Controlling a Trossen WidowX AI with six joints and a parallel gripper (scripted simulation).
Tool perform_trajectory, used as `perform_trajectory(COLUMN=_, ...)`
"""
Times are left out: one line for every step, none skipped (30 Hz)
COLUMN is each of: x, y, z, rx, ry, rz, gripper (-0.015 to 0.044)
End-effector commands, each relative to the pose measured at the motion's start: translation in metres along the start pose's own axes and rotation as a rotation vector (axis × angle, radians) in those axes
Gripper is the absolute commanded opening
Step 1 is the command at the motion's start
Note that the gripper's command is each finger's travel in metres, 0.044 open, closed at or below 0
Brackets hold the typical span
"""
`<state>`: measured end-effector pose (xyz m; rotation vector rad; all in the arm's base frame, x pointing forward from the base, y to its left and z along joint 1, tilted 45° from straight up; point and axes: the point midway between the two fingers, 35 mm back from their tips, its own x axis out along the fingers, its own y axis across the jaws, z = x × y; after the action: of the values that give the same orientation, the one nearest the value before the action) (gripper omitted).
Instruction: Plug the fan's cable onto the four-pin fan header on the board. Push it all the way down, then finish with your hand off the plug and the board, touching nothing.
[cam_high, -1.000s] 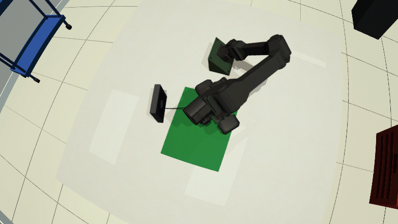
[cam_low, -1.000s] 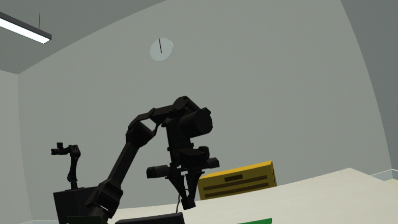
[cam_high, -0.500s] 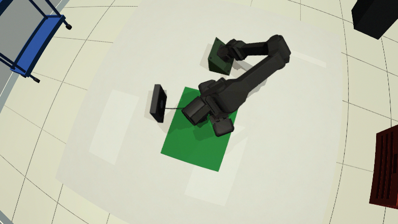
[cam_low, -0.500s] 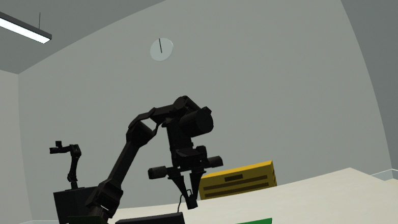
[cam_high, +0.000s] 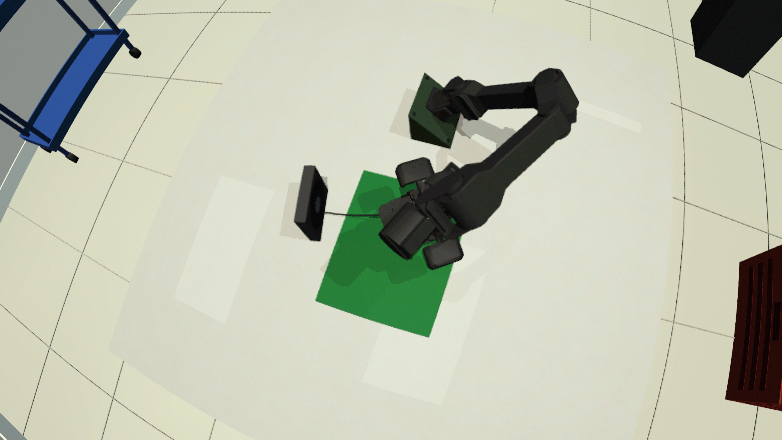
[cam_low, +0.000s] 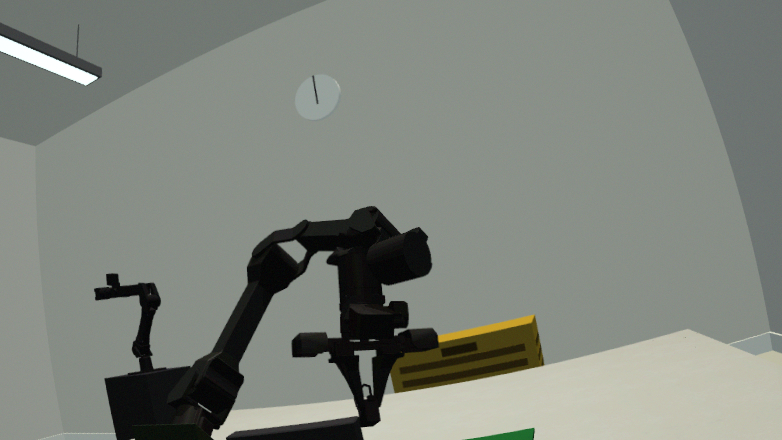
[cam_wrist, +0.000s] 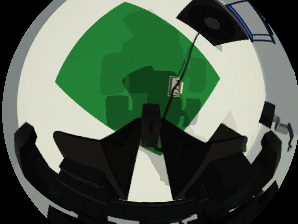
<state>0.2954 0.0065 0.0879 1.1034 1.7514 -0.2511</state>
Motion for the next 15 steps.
perform_trajectory(x=0.006, y=-0.004, z=-0.003, rx=0.002, ry=-0.054, rz=-0.053, gripper=0.0)
perform_trajectory(x=0.007, y=-0.004, z=-0.003, rx=0.002, ry=-0.066, rz=-0.064, gripper=0.0)
perform_trajectory(x=0.008, y=-0.005, z=-0.003, rx=0.002, ry=-0.078, rz=-0.075, gripper=0.0)
perform_trajectory(x=0.009, y=-0.005, z=-0.004, rx=0.002, ry=-0.09, rz=-0.085, gripper=0.0)
perform_trajectory(x=0.01, y=-0.006, z=-0.004, rx=0.002, ry=-0.102, rz=-0.095, gripper=0.0)
perform_trajectory(x=0.011, y=-0.006, z=-0.004, rx=0.002, ry=-0.115, rz=-0.105, gripper=0.0)
perform_trajectory(x=0.012, y=-0.007, z=-0.004, rx=0.002, ry=-0.128, rz=-0.114, gripper=0.0)
perform_trajectory(x=0.013, y=-0.007, z=-0.004, rx=0.002, ry=-0.141, rz=-0.124, gripper=0.0)
perform_trajectory(x=0.014, y=-0.007, z=-0.005, rx=0.002, ry=-0.154, rz=-0.132, gripper=0.0)
perform_trajectory(x=0.015, y=-0.008, z=-0.005, rx=0.002, ry=-0.167, rz=-0.141, gripper=0.0)
perform_trajectory(x=0.016, y=-0.008, z=-0.005, rx=0.003, ry=-0.181, rz=-0.149, gripper=0.0)
perform_trajectory(x=0.017, y=-0.009, z=-0.005, rx=0.003, ry=-0.194, rz=-0.157, gripper=0.0)
perform_trajectory(x=0.018, y=-0.009, z=-0.005, rx=0.003, ry=-0.208, rz=-0.165, gripper=0.0)
perform_trajectory(x=0.019, y=-0.009, z=-0.005, rx=0.003, ry=-0.222, rz=-0.173, gripper=0.0)
perform_trajectory(x=0.019, y=-0.009, z=-0.005, rx=0.004, ry=-0.236, rz=-0.18, gripper=0.0)
